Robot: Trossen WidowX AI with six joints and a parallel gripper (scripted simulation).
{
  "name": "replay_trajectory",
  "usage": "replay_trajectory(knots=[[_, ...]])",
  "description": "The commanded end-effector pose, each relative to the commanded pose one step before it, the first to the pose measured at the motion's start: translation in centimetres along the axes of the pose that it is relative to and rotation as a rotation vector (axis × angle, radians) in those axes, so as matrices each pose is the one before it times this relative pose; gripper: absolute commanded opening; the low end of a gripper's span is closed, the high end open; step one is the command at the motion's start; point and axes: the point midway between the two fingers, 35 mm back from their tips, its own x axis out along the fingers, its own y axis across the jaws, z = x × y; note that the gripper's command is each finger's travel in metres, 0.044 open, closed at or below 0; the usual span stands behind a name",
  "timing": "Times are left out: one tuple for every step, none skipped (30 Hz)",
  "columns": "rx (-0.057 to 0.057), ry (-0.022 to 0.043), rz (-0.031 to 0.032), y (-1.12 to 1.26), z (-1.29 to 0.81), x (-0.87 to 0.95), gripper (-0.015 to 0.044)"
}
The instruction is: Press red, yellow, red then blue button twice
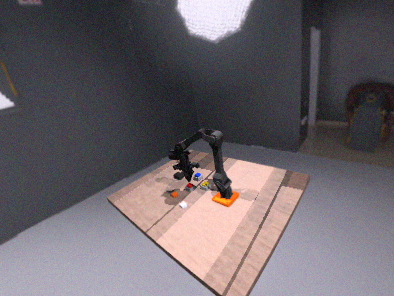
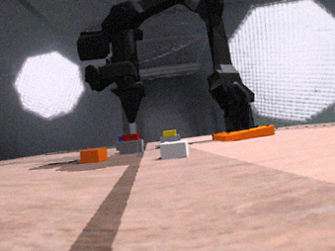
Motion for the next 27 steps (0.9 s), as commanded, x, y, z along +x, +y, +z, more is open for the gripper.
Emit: replay_trajectory(knots=[[0.0014, -0.01685, -0.00169, 0.034, 0.443, -3.152, 0.0020], [0.0000, 0.00002, 0.00000, -0.006, -0.032, -1.302, 0.0020], [0.0000, 0.00006, -0.00001, -0.013, -0.070, -1.002, 0.0020], [0.0000, 0.00006, -0.00001, -0.011, -0.061, -0.602, 0.0020], [0.0000, 0.00002, 0.00000, -0.004, -0.024, -0.201, 0.0020], [0.0000, 0.00000, 0.00000, 0.000, 0.000, 0.000, 0.0020], [0.0000, 0.00000, 0.00000, 0.000, 0.000, 0.000, 0.0020], [0.0000, 0.00000, 0.00000, 0.000, 0.000, 0.000, 0.0020], [0.0000, 0.00000, 0.00000, 0.000, 0.000, 0.000, 0.0020], [0.0000, 0.00000, -0.00020, -0.164, 0.107, -0.005, 0.0020], [0.0000, 0.00000, -0.00059, -0.499, 0.316, -0.015, 0.0020], [-0.0001, -0.00004, -0.00097, -0.857, 0.504, -0.022, 0.0020], [-0.0001, -0.00012, -0.00123, -1.140, 0.602, -0.023, 0.0020], [-0.0001, -0.00019, -0.00123, -1.198, 0.556, -0.017, 0.0020], [-0.0001, -0.00027, -0.00123, -1.246, 0.501, -0.012, 0.0020], [-0.0001, -0.00034, -0.00124, -1.291, 0.444, -0.006, 0.0020], [-0.0001, -0.00041, -0.00125, -1.333, 0.382, -0.001, 0.0020], [-0.0001, -0.00049, -0.00128, -1.373, 0.318, 0.004, 0.0020], [-0.0001, -0.00055, -0.00131, -1.398, 0.249, 0.009, 0.0020], [-0.0001, -0.00048, -0.00106, -1.118, 0.147, 0.011, 0.0020], [0.0000, -0.00031, -0.00065, -0.679, 0.067, 0.008, 0.0020], [0.0000, -0.00011, -0.00022, -0.228, 0.019, 0.003, 0.0020], [0.0000, 0.00000, 0.00000, 0.000, 0.000, 0.000, 0.0020], [0.0000, 0.00000, 0.00000, 0.000, 0.000, 0.000, 0.0020], [0.0000, 0.00000, 0.00000, 0.000, 0.000, 0.000, 0.0020], [0.0000, 0.00000, 0.00000, 0.000, 0.000, 0.000, 0.0020], [0.0000, 0.00000, 0.00000, 0.000, 0.000, 0.000, 0.0020]])
